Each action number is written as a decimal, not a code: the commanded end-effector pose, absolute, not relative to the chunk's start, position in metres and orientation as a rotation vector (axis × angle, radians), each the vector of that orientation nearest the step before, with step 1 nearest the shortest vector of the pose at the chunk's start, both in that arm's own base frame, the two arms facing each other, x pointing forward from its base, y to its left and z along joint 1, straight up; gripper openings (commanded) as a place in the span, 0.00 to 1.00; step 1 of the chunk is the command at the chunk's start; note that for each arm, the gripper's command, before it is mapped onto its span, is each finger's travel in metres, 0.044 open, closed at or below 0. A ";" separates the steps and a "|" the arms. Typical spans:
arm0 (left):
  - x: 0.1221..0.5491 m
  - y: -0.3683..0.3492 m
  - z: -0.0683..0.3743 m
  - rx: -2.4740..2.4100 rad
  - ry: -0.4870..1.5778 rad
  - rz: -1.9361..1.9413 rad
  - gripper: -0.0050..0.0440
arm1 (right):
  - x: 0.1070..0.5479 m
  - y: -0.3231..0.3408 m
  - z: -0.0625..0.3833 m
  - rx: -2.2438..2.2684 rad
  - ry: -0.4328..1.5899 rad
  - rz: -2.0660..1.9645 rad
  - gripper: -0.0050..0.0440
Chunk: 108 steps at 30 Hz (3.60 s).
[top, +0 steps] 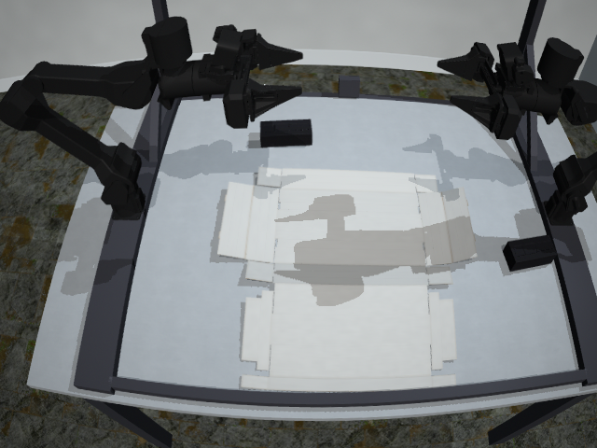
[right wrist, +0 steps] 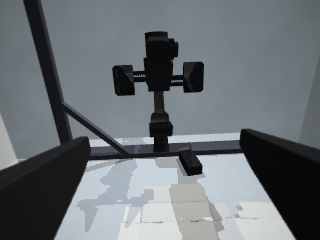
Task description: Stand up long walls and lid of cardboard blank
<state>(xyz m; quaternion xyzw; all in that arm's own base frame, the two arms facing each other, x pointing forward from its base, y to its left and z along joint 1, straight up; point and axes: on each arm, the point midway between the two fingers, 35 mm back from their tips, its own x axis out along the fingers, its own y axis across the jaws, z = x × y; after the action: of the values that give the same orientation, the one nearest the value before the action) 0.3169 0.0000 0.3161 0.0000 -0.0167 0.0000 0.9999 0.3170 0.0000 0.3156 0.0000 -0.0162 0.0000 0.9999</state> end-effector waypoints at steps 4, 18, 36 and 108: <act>0.316 0.000 0.323 0.000 -0.050 0.000 1.00 | 0.316 0.000 0.323 0.000 -0.050 0.000 1.00; 0.316 0.000 0.323 0.000 -0.050 0.000 0.96 | 0.317 0.000 0.321 0.001 -0.042 0.001 0.95; 0.316 0.000 0.323 0.000 -0.050 0.000 0.17 | 0.358 0.055 0.160 0.083 0.802 0.083 0.68; 0.326 -0.080 0.054 -0.005 1.547 -0.005 0.69 | 0.299 0.086 0.053 0.005 1.547 0.005 0.68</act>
<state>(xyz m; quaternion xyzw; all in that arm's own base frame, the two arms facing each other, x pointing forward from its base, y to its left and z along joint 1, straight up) 0.3236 -0.0775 0.0503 -0.0003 0.6943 -0.0039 0.7197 0.2963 0.0844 0.0471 -0.0022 0.7054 0.0008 0.7088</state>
